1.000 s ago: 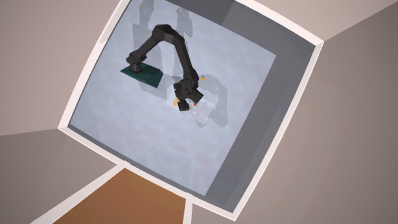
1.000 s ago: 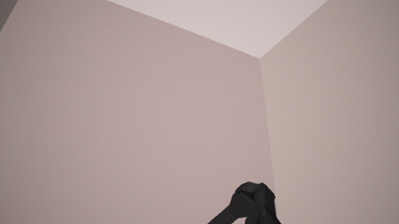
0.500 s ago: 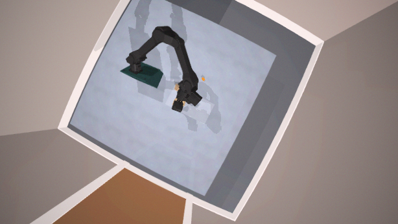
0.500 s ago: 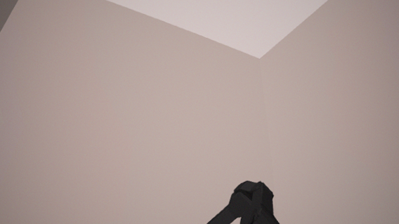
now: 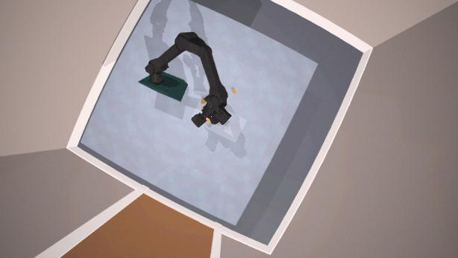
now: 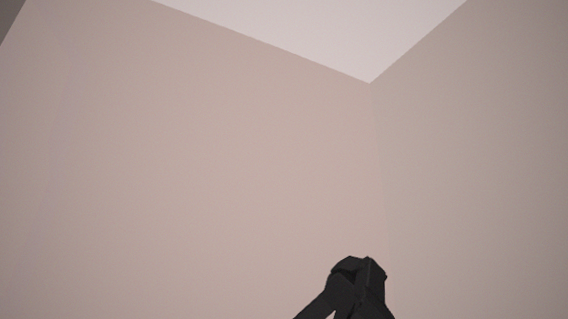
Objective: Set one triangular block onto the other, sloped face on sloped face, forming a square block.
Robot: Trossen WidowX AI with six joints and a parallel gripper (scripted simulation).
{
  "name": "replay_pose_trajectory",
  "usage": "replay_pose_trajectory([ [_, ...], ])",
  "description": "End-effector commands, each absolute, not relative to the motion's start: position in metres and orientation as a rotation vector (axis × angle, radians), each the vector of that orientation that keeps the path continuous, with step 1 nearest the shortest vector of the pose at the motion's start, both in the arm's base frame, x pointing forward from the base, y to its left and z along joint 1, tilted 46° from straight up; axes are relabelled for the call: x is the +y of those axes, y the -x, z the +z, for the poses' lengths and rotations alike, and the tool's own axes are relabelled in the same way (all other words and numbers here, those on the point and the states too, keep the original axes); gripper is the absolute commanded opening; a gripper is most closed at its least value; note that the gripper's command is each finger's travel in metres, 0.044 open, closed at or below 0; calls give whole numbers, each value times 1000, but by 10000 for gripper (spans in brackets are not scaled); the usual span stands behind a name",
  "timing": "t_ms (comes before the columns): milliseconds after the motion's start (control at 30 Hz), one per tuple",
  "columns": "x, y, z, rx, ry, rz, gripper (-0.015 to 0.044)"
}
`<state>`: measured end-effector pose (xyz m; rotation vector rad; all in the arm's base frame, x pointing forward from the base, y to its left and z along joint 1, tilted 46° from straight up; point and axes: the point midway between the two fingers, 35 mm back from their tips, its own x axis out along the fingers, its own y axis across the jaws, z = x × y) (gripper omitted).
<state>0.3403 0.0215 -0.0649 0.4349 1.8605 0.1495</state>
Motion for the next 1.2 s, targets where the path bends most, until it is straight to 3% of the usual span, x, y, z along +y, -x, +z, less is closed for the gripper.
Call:
replay_pose_trajectory([
  [0, 20, -342, -67, 1882, -550, 37, 0],
  [1167, 16, -343, -68, 1865, -1445, -1073, 0],
])
